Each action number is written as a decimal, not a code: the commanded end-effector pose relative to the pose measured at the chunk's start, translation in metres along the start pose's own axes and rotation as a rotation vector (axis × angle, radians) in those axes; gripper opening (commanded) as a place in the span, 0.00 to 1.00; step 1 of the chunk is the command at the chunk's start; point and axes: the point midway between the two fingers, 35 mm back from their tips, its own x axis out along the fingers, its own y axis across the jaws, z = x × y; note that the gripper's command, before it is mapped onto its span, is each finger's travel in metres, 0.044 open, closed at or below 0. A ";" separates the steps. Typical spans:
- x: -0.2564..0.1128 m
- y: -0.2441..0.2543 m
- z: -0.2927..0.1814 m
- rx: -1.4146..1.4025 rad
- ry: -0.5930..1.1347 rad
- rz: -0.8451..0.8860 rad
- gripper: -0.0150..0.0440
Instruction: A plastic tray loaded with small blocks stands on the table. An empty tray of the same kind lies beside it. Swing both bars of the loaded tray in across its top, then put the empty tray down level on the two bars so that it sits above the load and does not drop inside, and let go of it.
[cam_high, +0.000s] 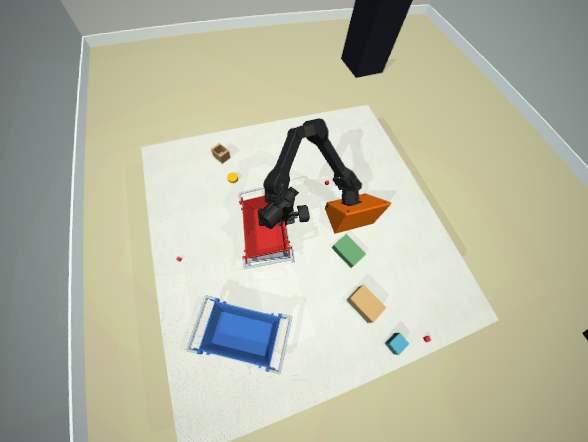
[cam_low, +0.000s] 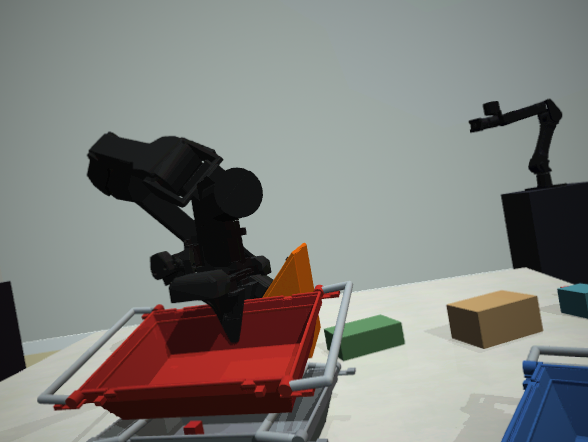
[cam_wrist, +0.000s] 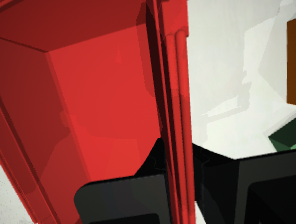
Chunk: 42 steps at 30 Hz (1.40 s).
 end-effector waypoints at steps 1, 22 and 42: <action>0.007 -0.004 0.001 -0.001 0.002 -0.021 0.25; 0.018 -0.009 0.001 -0.001 0.002 -0.021 0.25; 0.025 -0.012 0.000 -0.001 0.002 -0.021 0.25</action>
